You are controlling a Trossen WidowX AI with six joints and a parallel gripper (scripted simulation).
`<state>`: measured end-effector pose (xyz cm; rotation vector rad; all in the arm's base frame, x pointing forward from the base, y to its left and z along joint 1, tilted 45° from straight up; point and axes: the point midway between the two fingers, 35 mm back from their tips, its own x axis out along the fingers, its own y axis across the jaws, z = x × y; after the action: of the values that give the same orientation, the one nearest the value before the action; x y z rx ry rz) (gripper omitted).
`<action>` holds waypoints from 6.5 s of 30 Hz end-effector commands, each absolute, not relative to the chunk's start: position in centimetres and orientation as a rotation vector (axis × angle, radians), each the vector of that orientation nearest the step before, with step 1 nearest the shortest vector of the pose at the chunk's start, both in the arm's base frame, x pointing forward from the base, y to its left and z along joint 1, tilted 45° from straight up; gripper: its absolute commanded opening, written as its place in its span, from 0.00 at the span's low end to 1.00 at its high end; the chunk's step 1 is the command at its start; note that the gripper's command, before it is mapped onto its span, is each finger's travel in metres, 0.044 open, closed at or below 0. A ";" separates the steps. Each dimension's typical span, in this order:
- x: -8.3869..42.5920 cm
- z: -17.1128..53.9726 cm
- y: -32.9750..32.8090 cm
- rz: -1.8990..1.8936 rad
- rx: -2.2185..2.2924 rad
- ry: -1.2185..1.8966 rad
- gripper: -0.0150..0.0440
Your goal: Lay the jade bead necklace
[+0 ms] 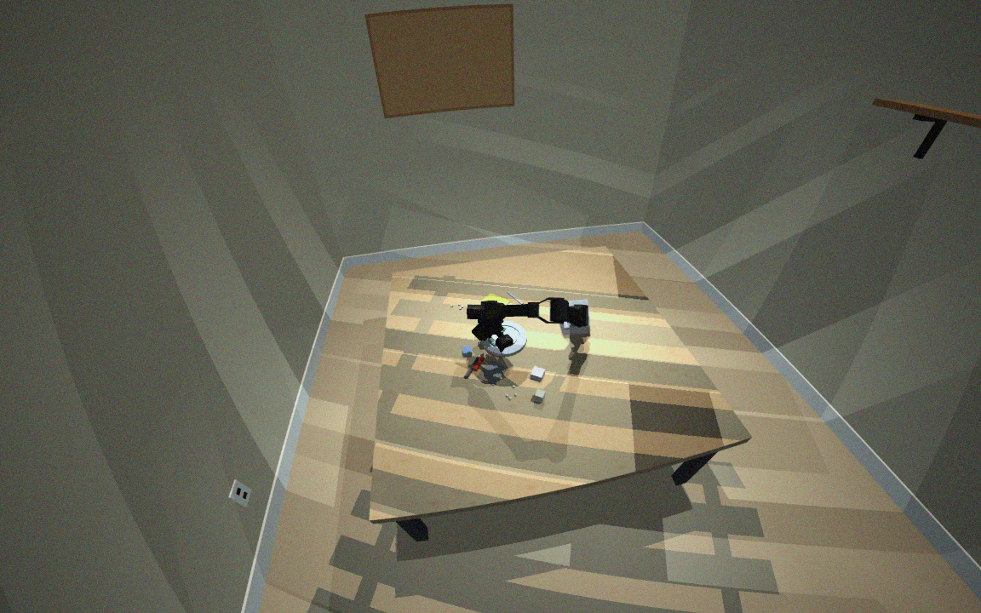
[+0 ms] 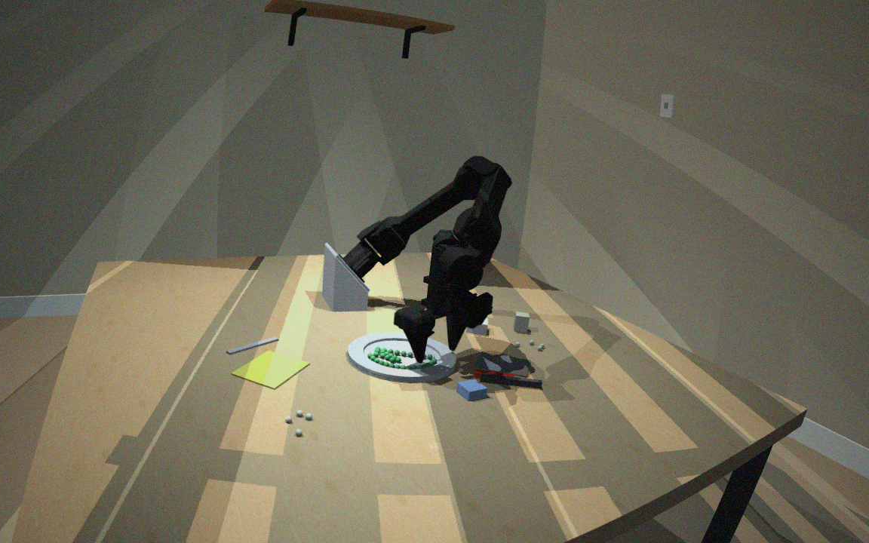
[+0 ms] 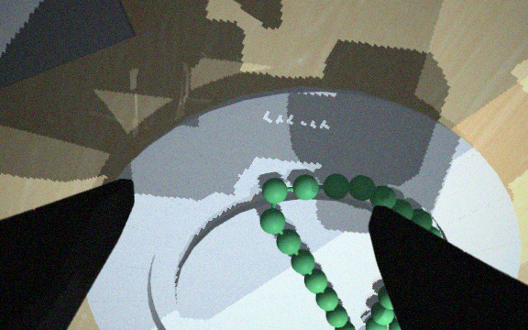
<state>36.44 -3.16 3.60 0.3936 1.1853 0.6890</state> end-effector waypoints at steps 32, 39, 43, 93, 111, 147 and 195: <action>35.3 4.2 -5.5 0.913 0.037 1.008 0.69; 34.5 4.5 -6.8 1.039 -0.184 0.880 0.46; 34.5 4.5 -6.8 1.039 -0.184 0.880 0.46; 35.5 1.9 -4.2 1.037 -0.194 0.876 0.25; 35.5 1.9 -4.2 1.037 -0.194 0.876 0.25; 35.5 4.0 -2.1 1.037 -0.189 0.877 0.39; 34.3 5.7 -5.4 0.829 0.176 1.080 0.47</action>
<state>34.31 -5.45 5.71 0.1582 1.0633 0.8366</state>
